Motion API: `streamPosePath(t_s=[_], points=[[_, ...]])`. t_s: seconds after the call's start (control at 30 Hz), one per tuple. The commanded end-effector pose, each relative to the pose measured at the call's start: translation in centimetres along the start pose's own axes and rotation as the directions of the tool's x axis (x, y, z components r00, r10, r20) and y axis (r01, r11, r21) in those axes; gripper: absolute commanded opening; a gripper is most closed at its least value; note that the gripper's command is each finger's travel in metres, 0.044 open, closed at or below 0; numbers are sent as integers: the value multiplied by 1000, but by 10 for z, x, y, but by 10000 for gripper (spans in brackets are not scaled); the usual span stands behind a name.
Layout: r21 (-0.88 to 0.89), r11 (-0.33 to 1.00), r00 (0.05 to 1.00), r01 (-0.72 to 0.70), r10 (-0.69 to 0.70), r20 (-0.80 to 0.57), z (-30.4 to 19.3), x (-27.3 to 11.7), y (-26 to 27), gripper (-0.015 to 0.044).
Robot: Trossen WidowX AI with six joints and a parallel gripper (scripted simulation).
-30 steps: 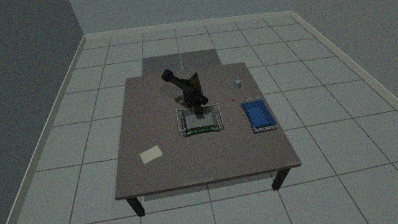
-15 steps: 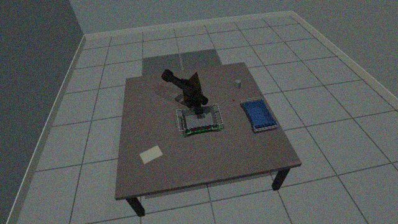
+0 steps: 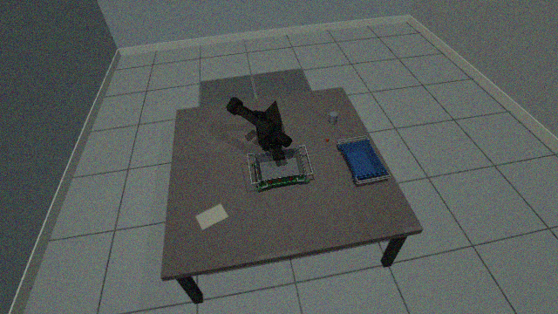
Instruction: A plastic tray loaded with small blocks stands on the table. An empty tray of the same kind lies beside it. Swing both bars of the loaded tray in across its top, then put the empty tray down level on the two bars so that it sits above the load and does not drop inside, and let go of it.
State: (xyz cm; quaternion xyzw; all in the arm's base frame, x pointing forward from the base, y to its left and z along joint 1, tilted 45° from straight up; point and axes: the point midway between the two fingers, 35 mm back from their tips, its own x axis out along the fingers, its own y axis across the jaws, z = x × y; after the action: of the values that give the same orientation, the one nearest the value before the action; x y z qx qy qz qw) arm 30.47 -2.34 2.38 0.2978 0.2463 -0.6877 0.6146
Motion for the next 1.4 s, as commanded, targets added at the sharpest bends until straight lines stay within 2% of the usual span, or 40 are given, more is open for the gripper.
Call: streamPosePath(t_s=[0.0, 0.47, 0.5, 0.8, 1.37], points=[[-6, 999, 999, 33, -33, -3, 2, 7, -5, 0], [-6, 999, 999, 33, -33, -3, 2, 7, -5, 0], [0, 1000, 1000, 1, -1, 0, 0, 1, 0, 0], [-6, 999, 999, 32, -32, -3, 1, 15, -8, 0], [-6, 999, 999, 33, -33, -3, 1, 15, -8, 0]])
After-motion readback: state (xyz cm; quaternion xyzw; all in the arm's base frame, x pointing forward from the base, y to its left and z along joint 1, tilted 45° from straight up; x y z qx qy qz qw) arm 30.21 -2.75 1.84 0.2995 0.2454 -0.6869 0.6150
